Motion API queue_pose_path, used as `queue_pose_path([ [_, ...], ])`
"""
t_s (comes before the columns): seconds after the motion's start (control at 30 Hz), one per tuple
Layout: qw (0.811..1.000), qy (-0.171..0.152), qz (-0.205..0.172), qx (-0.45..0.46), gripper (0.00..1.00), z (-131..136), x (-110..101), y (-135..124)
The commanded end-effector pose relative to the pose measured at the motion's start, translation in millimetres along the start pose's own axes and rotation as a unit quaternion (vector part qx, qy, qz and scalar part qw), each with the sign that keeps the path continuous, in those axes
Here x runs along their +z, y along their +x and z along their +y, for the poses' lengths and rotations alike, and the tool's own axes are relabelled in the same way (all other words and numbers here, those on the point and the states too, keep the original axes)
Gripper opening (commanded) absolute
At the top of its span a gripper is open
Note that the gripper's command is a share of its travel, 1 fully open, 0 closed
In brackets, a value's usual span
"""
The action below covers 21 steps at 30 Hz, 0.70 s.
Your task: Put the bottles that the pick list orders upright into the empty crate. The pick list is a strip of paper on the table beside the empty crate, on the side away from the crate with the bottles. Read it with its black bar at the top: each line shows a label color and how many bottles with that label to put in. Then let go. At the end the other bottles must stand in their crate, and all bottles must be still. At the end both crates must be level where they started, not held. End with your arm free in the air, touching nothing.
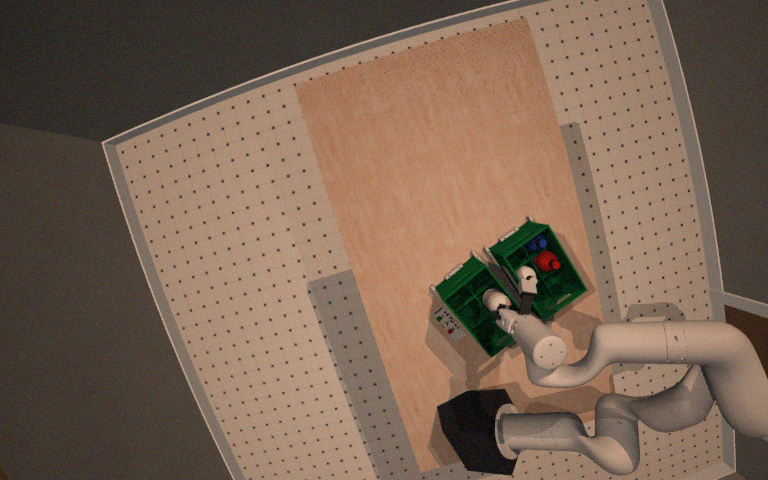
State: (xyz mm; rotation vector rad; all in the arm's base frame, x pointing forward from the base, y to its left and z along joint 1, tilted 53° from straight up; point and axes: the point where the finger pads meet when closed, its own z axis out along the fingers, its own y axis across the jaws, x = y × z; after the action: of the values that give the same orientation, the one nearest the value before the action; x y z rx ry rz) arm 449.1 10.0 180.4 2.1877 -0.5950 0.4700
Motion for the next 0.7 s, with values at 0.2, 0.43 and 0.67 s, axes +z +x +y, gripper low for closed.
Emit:
queue_pose_path([
  [0.2, 1.0, 0.001, 0.0, 0.0, 0.0, 0, 10, 0],
  [0.43, 1.0, 0.001, 0.0, 0.0, 0.0, 0, 15, 0],
  [0.67, 1.0, 0.001, 0.0, 0.0, 0.0, 0, 22, 0],
])
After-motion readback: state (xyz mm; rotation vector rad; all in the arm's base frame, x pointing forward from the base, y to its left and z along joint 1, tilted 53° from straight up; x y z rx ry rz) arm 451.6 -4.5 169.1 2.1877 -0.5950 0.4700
